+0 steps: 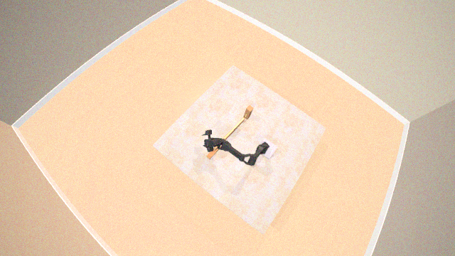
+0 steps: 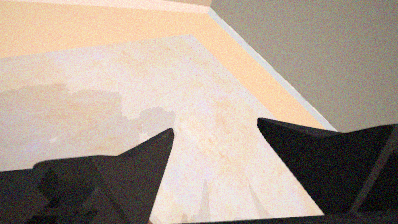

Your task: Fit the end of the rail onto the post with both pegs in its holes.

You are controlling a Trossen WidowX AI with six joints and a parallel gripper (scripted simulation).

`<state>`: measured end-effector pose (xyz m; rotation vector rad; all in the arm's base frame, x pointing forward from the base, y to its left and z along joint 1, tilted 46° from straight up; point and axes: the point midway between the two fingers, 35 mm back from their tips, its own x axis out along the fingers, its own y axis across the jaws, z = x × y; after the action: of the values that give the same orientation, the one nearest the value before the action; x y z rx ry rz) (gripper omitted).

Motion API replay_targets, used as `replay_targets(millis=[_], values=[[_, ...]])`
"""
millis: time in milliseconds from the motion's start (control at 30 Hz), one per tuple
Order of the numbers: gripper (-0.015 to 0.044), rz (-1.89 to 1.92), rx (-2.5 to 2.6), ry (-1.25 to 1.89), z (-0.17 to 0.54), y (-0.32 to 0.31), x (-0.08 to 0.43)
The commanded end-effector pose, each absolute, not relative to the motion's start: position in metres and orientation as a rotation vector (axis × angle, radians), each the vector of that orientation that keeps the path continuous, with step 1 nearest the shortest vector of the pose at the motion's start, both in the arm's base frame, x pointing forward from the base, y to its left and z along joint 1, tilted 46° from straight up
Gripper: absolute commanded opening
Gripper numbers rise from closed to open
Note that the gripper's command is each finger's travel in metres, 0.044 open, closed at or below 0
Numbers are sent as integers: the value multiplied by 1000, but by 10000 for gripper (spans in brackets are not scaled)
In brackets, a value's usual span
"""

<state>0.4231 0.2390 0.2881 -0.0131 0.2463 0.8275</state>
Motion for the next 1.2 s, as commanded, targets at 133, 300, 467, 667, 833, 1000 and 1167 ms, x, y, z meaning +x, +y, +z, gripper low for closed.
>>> replay_targets(millis=[133,300,467,667,833,1000,1167], values=[[440,856,-402,492,173,168,454],[440,952,-565,620,114,122,450],[440,1089,-662,715,66,79,433],[440,1320,-704,754,20,31,398],[440,1518,-666,695,-3,0,362],[440,1613,-622,623,-11,-14,343],[440,1613,-622,623,-11,-15,342]])
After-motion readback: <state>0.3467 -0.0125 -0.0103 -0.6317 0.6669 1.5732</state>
